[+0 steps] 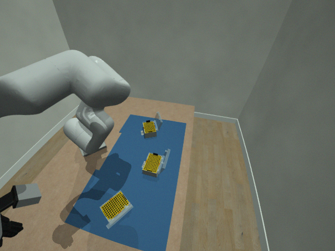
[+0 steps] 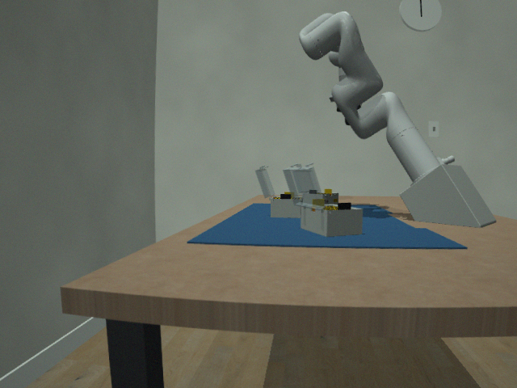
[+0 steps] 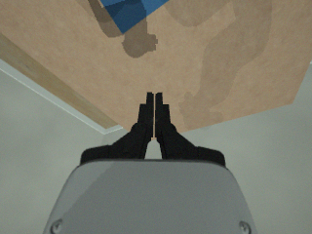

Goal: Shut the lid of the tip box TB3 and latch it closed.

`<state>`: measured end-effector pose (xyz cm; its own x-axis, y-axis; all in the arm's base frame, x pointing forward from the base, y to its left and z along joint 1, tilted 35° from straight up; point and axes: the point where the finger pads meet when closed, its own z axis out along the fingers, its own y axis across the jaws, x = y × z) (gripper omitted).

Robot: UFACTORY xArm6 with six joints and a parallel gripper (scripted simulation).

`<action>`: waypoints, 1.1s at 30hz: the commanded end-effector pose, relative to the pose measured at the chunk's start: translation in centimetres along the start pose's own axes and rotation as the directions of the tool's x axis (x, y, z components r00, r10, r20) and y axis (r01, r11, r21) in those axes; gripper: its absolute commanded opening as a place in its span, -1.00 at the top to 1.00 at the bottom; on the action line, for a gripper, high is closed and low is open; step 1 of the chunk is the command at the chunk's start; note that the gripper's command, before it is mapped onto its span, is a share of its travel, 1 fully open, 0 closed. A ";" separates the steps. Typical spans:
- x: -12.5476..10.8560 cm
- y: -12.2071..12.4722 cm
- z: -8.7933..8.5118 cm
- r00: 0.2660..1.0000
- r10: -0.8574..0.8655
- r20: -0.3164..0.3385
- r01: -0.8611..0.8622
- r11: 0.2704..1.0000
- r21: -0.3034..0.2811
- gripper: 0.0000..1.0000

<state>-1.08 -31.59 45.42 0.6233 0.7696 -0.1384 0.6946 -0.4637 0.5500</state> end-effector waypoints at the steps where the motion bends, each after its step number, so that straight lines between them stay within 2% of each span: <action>1: 1.7 -0.6 0.4 0.995 -0.101 0.004 0.101 0.995 -0.005 1.00; 5: 2.4 -0.9 0.7 0.995 -0.101 0.004 0.101 0.995 -0.005 1.00; 8: 3.6 -1.5 1.3 0.981 -0.192 0.003 0.192 0.981 -0.007 1.00; 10: 4.3 -1.8 1.7 0.981 -0.192 0.003 0.192 0.981 -0.007 1.00; 15: 4.7 -2.0 1.9 0.975 -0.224 0.002 0.224 0.975 -0.008 1.00; 20: 6.2 -2.8 2.7 0.960 -0.281 0.001 0.281 0.960 -0.009 1.00; 23: 7.3 -3.5 3.5 0.930 -0.368 0.001 0.368 0.930 -0.011 1.00; 27: 7.9 -3.9 3.9 0.930 -0.368 0.001 0.368 0.930 -0.011 1.00; 30: 8.9 -4.6 4.7 0.892 -0.452 0.000 0.452 0.892 -0.013 1.00; 33: 9.2 -4.8 5.0 0.892 -0.452 0.000 0.452 0.892 -0.013 1.00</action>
<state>2.76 -25.15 38.24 0.2798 0.8952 -0.3469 0.8864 -0.1021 0.4515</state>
